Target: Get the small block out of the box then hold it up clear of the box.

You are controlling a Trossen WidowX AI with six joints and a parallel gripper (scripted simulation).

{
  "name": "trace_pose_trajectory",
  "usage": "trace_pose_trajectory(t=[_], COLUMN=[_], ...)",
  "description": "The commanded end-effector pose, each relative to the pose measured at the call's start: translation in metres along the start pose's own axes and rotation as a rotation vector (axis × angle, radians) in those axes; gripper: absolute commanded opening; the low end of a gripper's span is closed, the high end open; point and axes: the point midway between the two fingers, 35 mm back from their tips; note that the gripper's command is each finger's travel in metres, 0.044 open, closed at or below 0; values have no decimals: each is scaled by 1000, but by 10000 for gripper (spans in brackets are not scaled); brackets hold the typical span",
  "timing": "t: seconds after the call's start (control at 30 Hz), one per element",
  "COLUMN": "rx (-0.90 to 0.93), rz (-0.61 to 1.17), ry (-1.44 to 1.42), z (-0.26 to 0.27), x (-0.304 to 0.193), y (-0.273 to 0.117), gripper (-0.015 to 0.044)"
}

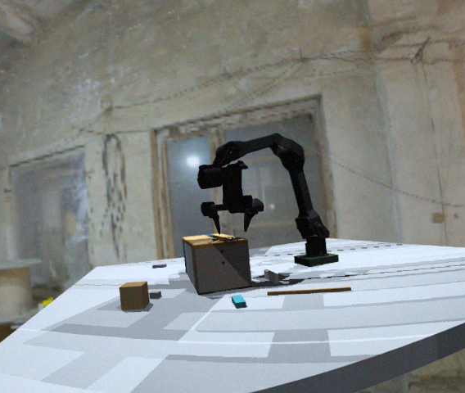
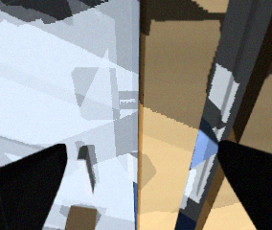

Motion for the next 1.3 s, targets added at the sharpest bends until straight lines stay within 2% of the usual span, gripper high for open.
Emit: trace_pose_trajectory(t=[0.0, 1.03, 1.27], rx=[6, 6, 1], rz=[-3, -3, 0], ry=[-7, -7, 0], z=[0, 0, 0], x=[2, 15, 8], y=[8, 56, 53], gripper=[400, 400, 400])
Point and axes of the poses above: the point midway between the two fingers, 35 mm back from their tips, its own y axis out along the fingers, its own z axis across the jaws, x = y × z, and after that the axes turned 15 degrees about -y, right-handed
